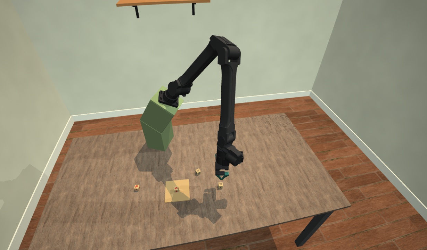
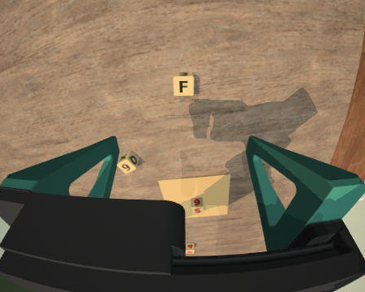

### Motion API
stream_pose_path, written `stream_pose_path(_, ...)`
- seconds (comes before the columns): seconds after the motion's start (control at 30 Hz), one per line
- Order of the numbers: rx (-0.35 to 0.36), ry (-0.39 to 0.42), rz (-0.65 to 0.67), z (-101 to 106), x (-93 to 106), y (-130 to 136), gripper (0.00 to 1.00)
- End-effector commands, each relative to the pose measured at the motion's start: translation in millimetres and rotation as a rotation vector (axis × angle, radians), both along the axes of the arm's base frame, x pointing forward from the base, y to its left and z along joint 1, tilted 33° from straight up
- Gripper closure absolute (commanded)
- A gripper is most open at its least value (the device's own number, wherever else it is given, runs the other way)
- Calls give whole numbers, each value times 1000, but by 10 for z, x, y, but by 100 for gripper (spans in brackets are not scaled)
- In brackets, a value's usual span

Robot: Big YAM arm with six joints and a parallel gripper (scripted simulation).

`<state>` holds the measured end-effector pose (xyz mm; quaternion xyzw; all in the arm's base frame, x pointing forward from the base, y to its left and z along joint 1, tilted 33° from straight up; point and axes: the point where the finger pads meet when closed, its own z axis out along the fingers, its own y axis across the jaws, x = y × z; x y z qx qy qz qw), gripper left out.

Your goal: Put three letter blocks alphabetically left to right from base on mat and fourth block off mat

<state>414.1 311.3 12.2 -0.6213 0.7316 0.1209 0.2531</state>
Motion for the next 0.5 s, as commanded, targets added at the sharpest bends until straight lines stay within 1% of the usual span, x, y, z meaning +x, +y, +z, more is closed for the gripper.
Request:
stream_pose_path(0.0,39,18,-66,58,94,140,0)
stream_pose_path(0.1,71,90,-189,12,111,164,0)
stream_pose_path(0.2,117,193,-362,-55,130,200,0)
stream_pose_path(0.27,137,252,-449,-108,144,229,0)
stream_pose_path(0.33,137,252,-449,-108,144,229,0)
stream_pose_path(0.37,163,313,-552,-130,80,198,0)
stream_pose_path(0.4,165,343,-590,-208,111,228,0)
stream_pose_path(0.43,181,365,-630,-195,164,273,0)
stream_pose_path(0.47,189,393,-671,-224,170,287,0)
